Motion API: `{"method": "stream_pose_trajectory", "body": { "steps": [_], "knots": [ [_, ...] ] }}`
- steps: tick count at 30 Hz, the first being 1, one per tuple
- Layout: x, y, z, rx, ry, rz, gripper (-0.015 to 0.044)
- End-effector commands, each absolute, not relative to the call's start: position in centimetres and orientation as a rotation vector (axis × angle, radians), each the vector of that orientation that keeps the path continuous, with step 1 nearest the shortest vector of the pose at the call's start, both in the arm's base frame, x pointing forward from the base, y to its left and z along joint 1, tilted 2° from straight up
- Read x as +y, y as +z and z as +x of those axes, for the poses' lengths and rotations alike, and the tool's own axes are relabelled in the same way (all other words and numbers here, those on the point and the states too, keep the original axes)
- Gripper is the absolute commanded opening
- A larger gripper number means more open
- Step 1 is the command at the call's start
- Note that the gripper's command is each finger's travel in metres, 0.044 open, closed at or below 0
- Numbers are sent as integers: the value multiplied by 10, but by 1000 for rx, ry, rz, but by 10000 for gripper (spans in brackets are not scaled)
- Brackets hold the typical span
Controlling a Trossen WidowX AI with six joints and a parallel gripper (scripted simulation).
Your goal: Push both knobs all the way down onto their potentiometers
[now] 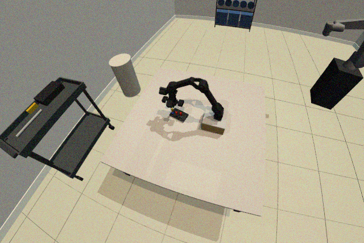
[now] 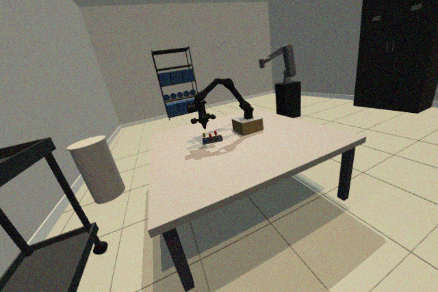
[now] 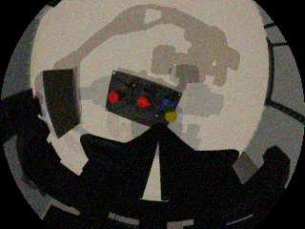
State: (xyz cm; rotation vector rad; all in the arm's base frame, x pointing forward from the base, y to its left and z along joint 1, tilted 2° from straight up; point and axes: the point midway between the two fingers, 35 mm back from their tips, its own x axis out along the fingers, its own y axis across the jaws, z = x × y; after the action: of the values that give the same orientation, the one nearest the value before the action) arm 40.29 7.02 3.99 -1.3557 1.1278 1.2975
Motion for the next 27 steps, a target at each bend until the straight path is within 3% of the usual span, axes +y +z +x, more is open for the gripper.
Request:
{"method": "stream_pose_trajectory", "body": {
  "steps": [1,27],
  "knots": [
    [71,41,405,1052,1408,-1461,0],
    [75,55,416,387,2020,-2051,0]
  ]
}}
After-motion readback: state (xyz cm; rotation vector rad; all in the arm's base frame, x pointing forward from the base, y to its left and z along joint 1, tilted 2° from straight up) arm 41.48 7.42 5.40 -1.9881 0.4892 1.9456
